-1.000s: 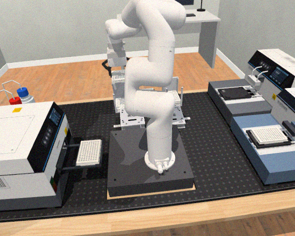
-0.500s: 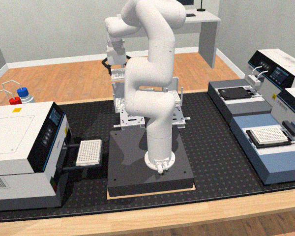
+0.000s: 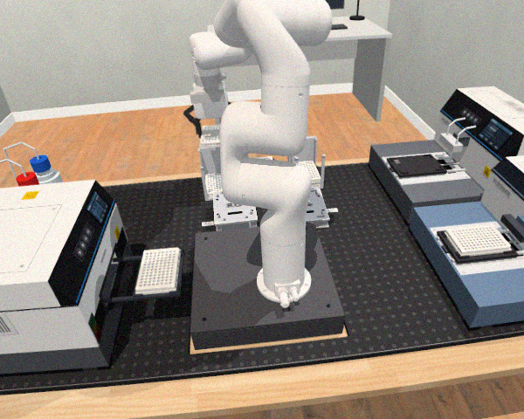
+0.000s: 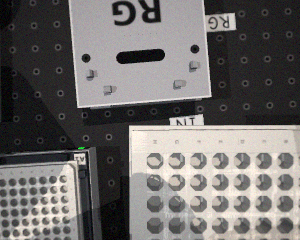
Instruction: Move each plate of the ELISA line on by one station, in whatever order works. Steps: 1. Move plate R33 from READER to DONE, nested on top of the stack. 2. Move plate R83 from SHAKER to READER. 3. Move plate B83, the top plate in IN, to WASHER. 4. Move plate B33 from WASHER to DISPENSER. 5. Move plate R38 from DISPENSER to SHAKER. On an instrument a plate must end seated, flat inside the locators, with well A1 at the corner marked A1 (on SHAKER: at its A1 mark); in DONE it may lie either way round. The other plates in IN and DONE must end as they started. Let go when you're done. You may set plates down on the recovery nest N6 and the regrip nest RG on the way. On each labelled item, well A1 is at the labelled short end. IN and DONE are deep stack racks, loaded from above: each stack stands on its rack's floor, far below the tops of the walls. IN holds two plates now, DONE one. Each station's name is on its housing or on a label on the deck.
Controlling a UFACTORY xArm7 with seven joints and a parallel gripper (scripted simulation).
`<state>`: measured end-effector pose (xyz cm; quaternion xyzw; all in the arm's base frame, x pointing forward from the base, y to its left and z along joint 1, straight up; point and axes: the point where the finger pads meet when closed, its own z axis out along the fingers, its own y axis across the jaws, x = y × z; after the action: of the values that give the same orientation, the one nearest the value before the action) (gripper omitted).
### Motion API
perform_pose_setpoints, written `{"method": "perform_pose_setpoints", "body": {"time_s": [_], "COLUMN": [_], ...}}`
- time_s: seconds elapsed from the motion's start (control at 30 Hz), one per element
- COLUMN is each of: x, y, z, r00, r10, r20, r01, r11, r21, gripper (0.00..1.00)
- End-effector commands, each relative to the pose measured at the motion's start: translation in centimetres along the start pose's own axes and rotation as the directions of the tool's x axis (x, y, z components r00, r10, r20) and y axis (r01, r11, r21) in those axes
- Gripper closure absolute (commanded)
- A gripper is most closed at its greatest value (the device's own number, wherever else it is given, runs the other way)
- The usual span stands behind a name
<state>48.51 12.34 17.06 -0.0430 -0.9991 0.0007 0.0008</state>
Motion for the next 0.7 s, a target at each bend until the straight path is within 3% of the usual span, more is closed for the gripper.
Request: {"method": "perform_pose_setpoints", "body": {"time_s": [0.0,0.2,0.67], "x": [1.3,2.1,6.4], "y": [-0.6,-0.9,-2.8], "z": [-0.2,-0.2,-0.2], "r00": [1.0,1.0,0.99], "r10": [0.017,0.017,0.141], "r20": [0.008,0.007,0.007], "r01": [-0.017,-0.017,-0.141], "r11": [1.0,1.0,0.99], "r21": [-0.004,-0.004,-0.004], "gripper": [1.0,1.0,1.0]}}
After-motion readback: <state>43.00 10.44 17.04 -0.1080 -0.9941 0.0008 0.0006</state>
